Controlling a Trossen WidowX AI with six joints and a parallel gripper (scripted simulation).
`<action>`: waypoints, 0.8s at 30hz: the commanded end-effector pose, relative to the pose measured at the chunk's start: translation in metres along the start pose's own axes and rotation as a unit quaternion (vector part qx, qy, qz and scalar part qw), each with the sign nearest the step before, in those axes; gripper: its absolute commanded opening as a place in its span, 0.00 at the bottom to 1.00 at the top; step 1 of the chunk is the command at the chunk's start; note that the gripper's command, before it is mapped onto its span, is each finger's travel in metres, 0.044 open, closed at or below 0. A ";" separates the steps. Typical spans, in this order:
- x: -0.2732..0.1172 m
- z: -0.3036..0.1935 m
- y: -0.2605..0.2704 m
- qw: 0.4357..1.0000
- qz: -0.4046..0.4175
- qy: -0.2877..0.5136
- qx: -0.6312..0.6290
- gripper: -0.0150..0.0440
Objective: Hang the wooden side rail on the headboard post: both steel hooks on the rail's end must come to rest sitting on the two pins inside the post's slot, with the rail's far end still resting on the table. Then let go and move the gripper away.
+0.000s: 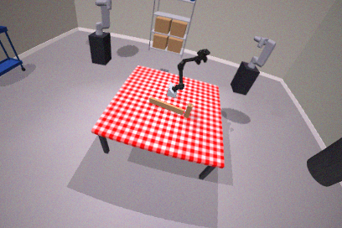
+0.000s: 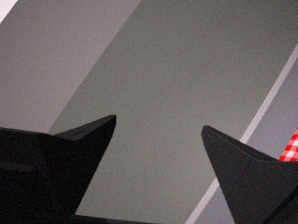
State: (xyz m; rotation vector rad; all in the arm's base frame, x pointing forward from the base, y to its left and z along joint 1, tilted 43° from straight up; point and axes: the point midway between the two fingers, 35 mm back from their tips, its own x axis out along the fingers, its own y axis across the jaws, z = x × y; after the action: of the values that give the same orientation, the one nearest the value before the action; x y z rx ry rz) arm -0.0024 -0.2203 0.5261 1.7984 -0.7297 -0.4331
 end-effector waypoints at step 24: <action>-0.007 -0.225 -0.071 0.968 0.074 0.224 -0.091 1.00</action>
State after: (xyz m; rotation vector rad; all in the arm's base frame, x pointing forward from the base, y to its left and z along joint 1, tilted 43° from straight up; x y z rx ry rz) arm 0.1194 -0.0606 0.5511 1.5731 -0.5816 -0.0077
